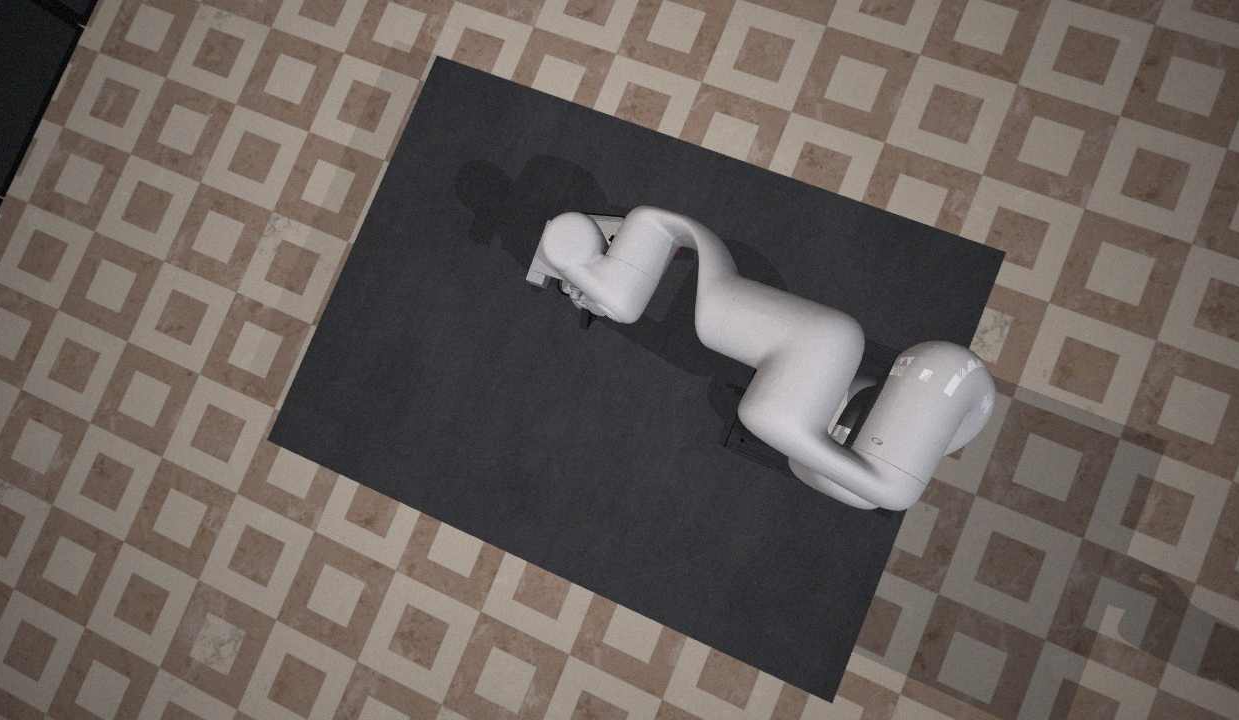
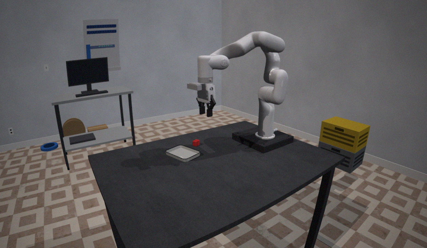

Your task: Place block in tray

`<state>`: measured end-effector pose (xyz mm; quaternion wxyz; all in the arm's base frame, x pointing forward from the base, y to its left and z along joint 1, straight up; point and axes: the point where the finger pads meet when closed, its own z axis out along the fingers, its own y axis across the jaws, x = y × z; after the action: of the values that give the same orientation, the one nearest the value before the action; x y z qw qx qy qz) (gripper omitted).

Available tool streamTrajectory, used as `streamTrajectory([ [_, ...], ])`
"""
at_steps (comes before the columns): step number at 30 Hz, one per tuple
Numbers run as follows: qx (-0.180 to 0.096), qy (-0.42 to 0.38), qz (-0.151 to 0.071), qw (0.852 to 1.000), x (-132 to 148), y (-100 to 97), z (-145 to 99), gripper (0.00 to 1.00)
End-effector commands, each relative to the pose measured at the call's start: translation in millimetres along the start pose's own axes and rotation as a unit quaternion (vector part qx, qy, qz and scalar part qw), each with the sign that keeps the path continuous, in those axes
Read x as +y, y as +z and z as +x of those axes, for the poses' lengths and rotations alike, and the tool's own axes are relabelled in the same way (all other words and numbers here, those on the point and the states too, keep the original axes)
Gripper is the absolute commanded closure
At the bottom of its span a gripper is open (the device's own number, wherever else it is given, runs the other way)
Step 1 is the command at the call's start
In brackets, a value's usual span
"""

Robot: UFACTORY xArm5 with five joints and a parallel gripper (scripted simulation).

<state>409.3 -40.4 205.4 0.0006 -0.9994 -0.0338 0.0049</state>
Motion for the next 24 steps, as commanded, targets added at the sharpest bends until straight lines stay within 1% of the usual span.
streamTrajectory([
  [1, 0.005, -0.044, -0.001, 0.999, 43.0, 39.9, 6.2, 0.38],
  [2, 0.005, -0.044, -0.001, 0.999, 43.0, 39.9, 6.2, 0.38],
  [3, 0.005, -0.058, -0.001, 0.998, 58.5, 55.7, 4.5, 0.38],
  [4, 0.005, -0.058, -0.001, 0.998, 58.5, 55.7, 4.5, 0.38],
  [5, 0.005, -0.072, -0.001, 0.997, 73.0, 70.5, 1.7, 0.38],
  [6, 0.005, -0.072, -0.001, 0.997, 73.0, 70.5, 1.7, 0.38],
  [7, 0.005, -0.084, -0.001, 0.996, 86.2, 84.3, -1.9, 0.38],
  [9, 0.005, -0.084, -0.001, 0.996, 86.2, 84.3, -1.9, 0.38],
  [11, 0.005, -0.106, -0.001, 0.994, 108.9, 108.6, -10.5, 0.38],
  [12, 0.005, -0.106, -0.001, 0.994, 108.9, 108.6, -10.5, 0.38],
  [13, 0.005, -0.116, -0.001, 0.993, 118.4, 119.1, -15.1, 0.38],
  [14, 0.005, -0.116, -0.001, 0.993, 118.4, 119.1, -15.1, 0.38],
  [17, 0.005, -0.139, -0.001, 0.990, 139.9, 143.9, -28.1, 0.38],
  [18, 0.005, -0.139, -0.001, 0.990, 139.9, 143.9, -28.1, 0.38],
  [21, 0.005, -0.153, -0.001, 0.988, 152.4, 159.0, -37.5, 0.38],
  [24, 0.005, -0.160, -0.001, 0.987, 158.1, 166.2, -42.4, 0.38],
])
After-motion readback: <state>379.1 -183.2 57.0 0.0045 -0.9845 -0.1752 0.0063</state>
